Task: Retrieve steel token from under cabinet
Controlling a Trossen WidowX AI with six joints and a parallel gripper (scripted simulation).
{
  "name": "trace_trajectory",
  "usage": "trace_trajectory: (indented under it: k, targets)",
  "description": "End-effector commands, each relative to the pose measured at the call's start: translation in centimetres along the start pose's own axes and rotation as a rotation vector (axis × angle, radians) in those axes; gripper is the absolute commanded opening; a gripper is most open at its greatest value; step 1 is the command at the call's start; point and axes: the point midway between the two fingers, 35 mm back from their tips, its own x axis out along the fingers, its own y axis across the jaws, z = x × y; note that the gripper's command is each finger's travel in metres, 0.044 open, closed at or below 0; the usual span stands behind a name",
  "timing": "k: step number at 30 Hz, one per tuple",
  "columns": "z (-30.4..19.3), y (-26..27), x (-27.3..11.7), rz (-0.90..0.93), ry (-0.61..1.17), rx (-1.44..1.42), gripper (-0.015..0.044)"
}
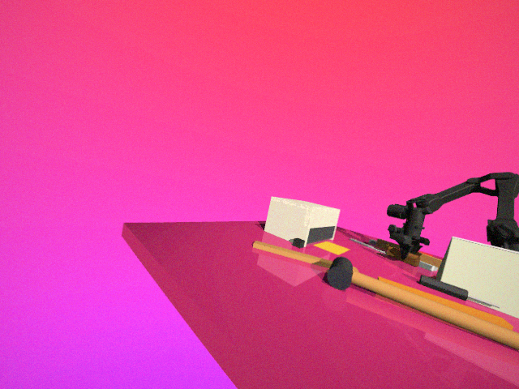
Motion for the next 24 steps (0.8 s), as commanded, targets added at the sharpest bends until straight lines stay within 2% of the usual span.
trace_trajectory:
  k: [1,24]
  targets:
    - [0.16,-0.1,-0.12,-0.002,-0.006,-0.035,0.0]
    - [0.16,-0.06,-0.12,-0.003,-0.005,-0.218,0.0]
